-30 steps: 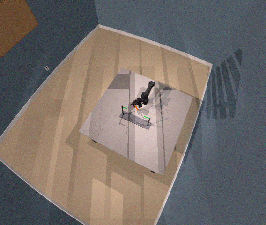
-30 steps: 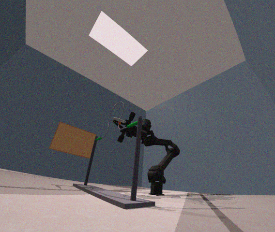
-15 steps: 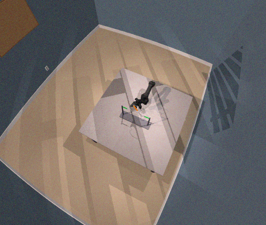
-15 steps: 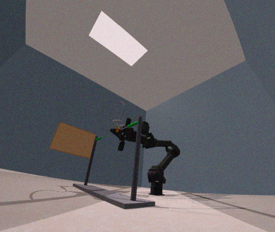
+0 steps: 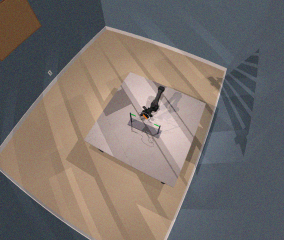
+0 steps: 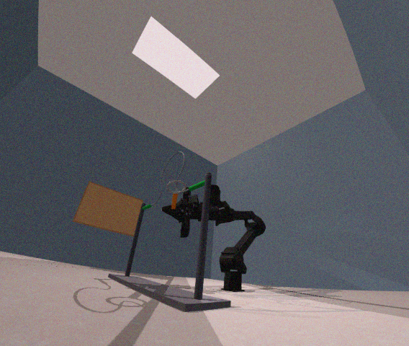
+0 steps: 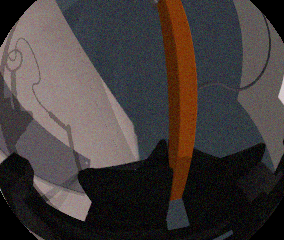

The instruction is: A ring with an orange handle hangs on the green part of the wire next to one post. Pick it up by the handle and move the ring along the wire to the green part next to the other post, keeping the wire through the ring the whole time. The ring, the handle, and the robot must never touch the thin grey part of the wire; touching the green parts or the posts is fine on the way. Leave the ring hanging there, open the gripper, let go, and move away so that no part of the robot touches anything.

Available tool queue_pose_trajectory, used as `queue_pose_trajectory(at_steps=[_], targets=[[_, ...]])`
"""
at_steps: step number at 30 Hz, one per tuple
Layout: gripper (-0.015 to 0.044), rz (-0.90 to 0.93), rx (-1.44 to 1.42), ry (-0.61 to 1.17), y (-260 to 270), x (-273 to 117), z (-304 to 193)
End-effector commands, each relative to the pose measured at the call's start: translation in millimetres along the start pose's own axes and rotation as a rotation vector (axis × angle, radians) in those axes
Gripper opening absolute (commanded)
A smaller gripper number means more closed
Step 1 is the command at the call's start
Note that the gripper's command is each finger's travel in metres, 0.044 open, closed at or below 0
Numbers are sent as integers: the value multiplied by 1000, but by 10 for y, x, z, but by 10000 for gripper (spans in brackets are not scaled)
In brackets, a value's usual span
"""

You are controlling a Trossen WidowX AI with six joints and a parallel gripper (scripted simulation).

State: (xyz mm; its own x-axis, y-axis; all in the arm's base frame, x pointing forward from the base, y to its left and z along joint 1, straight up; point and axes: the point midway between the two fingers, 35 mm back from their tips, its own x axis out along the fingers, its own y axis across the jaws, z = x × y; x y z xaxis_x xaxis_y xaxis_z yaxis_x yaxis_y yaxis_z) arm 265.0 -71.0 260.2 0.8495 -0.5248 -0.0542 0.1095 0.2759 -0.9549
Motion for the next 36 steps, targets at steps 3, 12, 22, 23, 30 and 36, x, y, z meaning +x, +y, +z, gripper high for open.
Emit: queue_pose_trajectory(at_steps=[3, 12, 22, 23, 30, 36], targets=[[-150, 84, 131, 21, 239, -37, 3], [-150, 205, 322, 37, 567, -116, 78], [-150, 318, 551, -13, 924, -160, 251], [-150, 331, 573, -10, 954, -176, 271], [-150, 414, 715, 8, 1139, -294, 420], [-150, 479, 826, 23, 1263, -398, 558]])
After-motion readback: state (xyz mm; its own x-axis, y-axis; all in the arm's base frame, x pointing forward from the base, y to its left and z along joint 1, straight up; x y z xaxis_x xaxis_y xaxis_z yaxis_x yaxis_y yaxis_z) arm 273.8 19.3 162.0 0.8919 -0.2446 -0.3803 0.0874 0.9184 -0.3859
